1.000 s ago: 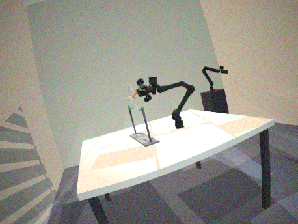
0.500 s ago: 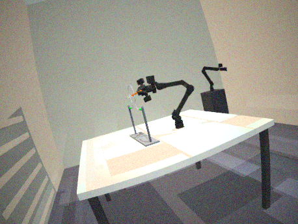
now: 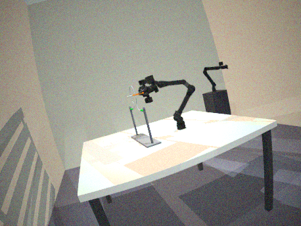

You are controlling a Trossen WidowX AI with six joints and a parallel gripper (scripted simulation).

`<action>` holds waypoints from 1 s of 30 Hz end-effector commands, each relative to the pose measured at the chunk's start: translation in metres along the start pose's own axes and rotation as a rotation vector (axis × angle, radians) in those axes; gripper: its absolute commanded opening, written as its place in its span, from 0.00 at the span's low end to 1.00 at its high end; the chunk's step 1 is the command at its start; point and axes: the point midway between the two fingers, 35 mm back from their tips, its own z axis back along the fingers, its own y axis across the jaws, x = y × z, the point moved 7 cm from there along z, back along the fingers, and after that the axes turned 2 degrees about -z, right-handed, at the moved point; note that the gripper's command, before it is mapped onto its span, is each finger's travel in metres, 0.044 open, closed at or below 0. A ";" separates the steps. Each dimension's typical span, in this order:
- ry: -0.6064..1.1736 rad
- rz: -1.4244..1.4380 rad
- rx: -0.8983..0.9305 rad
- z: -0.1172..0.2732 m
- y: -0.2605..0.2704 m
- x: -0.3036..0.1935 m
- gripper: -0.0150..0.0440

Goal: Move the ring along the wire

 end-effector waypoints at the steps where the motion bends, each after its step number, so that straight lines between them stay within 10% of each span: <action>1: -0.007 0.041 -0.024 -0.001 0.001 0.001 0.00; 30: -0.056 0.370 -0.228 -0.003 -0.003 -0.002 0.00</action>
